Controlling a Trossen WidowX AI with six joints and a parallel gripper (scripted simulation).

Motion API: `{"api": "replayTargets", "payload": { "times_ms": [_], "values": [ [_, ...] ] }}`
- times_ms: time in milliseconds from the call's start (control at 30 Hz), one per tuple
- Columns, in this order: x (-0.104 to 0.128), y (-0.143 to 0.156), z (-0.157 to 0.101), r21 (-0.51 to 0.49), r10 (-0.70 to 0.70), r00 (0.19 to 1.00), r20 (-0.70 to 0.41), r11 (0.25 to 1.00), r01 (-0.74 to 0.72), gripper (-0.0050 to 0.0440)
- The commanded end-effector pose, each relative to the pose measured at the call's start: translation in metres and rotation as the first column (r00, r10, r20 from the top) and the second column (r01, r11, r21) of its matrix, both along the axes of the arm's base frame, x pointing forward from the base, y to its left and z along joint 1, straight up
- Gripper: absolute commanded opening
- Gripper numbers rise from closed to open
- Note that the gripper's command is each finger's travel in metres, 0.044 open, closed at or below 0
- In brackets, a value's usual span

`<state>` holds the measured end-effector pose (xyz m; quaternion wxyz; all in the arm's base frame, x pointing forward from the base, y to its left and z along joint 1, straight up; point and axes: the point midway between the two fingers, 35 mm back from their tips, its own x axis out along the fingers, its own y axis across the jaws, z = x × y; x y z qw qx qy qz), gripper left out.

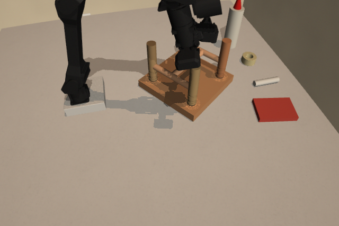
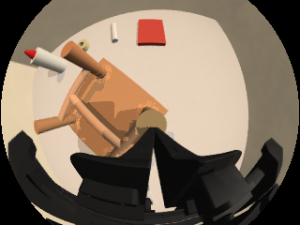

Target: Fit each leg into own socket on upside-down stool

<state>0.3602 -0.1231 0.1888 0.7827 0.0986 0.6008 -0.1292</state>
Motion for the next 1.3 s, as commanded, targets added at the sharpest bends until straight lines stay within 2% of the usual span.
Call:
{"api": "replayTargets", "payload": {
  "times_ms": [0,733,1267],
  "values": [
    [-0.001,0.0,-0.007,0.004,-0.003,1.0,-0.007,1.0,0.003,0.0],
    [-0.001,0.0,-0.024,0.004,-0.003,1.0,-0.007,1.0,0.003,0.0],
    [-0.001,0.0,-0.025,0.004,-0.003,1.0,-0.007,1.0,0.003,0.0]
  ]
}}
